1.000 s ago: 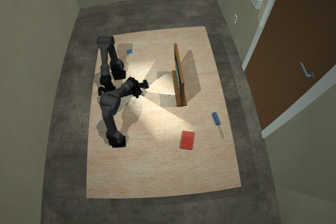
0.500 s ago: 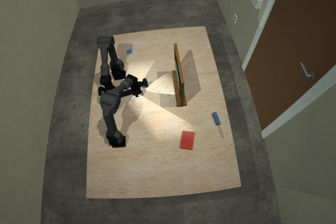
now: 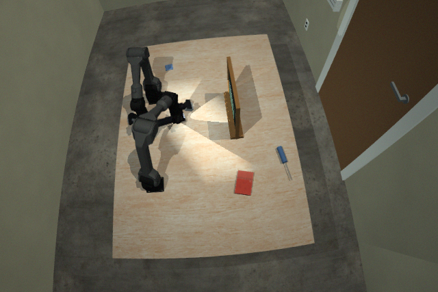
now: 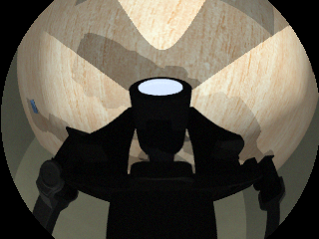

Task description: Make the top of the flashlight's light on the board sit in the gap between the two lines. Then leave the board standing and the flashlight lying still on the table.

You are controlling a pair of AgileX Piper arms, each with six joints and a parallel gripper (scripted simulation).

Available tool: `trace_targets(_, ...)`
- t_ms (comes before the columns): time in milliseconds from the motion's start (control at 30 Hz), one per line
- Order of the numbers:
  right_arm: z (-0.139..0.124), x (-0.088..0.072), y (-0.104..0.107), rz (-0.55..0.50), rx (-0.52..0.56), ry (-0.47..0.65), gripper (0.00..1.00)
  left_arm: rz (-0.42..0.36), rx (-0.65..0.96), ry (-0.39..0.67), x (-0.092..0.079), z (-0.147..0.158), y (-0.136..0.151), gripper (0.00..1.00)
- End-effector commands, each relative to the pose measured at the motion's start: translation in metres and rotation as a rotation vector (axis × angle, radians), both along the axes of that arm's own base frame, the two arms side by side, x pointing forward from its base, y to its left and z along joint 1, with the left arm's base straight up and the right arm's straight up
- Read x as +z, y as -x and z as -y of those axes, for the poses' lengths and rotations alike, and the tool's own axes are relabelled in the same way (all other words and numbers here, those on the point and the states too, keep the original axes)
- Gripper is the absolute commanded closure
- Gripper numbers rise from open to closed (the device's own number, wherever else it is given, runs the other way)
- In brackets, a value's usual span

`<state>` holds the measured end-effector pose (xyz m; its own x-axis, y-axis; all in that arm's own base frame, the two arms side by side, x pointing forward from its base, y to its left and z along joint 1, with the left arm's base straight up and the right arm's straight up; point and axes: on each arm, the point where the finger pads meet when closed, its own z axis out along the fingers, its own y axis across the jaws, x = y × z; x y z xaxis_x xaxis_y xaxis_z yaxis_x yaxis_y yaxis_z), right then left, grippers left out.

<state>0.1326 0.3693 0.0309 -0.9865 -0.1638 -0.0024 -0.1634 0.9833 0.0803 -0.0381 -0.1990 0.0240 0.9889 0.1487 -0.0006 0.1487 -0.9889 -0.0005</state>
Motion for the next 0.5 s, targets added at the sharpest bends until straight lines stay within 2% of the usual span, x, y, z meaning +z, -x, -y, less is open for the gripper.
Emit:
trace_targets(0, 0.0019, -0.0024, 0.0003, 0.002, 0.001, 0.042, 0.35, 0.000, -0.001, 0.002, 0.0002, 0.0004, 0.0001, 0.63)
trace_targets(233, 0.0027, -0.0008, -0.0007, 0.005, -0.003, 0.050, 0.35, 0.000, -0.001, 0.002, 0.0002, 0.0004, 0.0001, 0.63)
trace_targets(267, 0.0027, -0.0006, -0.0008, 0.005, -0.003, 0.050, 0.00, 0.000, -0.001, 0.002, 0.0002, 0.0004, 0.0001, 0.63)
trace_targets(467, 0.0027, -0.0006, -0.0008, 0.005, -0.003, 0.050, 0.00, 0.000, -0.001, 0.002, 0.0002, 0.0004, 0.0001, 0.63)
